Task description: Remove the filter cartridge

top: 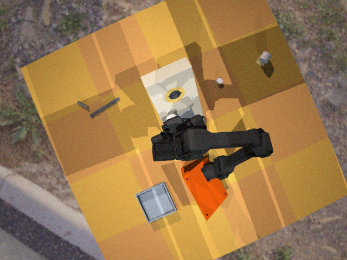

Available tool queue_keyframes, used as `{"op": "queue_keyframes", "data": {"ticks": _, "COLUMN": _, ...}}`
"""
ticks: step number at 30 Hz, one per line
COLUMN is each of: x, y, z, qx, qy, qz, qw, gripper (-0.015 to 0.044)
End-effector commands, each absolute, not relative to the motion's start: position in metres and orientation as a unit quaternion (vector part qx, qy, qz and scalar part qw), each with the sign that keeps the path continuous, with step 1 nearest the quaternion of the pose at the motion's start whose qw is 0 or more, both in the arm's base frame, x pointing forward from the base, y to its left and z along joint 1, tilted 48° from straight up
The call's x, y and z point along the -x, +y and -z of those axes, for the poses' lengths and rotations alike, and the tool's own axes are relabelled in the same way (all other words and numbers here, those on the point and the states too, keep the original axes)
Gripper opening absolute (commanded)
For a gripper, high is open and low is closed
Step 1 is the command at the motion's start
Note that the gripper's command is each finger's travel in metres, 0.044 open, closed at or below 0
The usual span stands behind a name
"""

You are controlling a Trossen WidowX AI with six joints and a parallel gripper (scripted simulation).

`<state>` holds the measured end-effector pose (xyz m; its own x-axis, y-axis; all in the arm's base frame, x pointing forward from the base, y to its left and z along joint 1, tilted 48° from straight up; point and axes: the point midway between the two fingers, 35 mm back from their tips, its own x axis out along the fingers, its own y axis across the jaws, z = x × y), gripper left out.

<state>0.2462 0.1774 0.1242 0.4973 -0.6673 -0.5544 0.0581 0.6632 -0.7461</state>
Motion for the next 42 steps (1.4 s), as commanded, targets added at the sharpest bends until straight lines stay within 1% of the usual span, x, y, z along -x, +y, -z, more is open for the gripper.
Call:
{"op": "queue_keyframes", "data": {"ticks": 1, "x": -0.249, "y": 0.191, "z": -0.107, "qx": 0.333, "qy": 0.445, "qz": 0.233, "qw": 0.798, "gripper": 0.0000}}
{"op": "queue_keyframes", "data": {"ticks": 6, "x": -0.251, "y": 0.201, "z": -0.089, "qx": 0.327, "qy": 0.445, "qz": 0.239, "qw": 0.799, "gripper": 0.0000}}
{"op": "queue_keyframes", "data": {"ticks": 9, "x": -0.249, "y": 0.197, "z": -0.093, "qx": 0.338, "qy": 0.453, "qz": 0.229, "qw": 0.792, "gripper": 0.0000}}
{"op": "queue_keyframes", "data": {"ticks": 23, "x": -0.195, "y": 0.246, "z": -0.013, "qx": 0.446, "qy": 0.555, "qz": 0.013, "qw": 0.702, "gripper": 0.0000}}
{"op": "queue_keyframes", "data": {"ticks": 35, "x": -0.138, "y": 0.285, "z": 0.047, "qx": 0.523, "qy": 0.573, "qz": -0.209, "qw": 0.596, "gripper": 0.0000}}
{"op": "queue_keyframes", "data": {"ticks": 42, "x": -0.135, "y": 0.287, "z": 0.050, "qx": 0.526, "qy": 0.571, "qz": -0.222, "qw": 0.589, "gripper": 0.0000}}
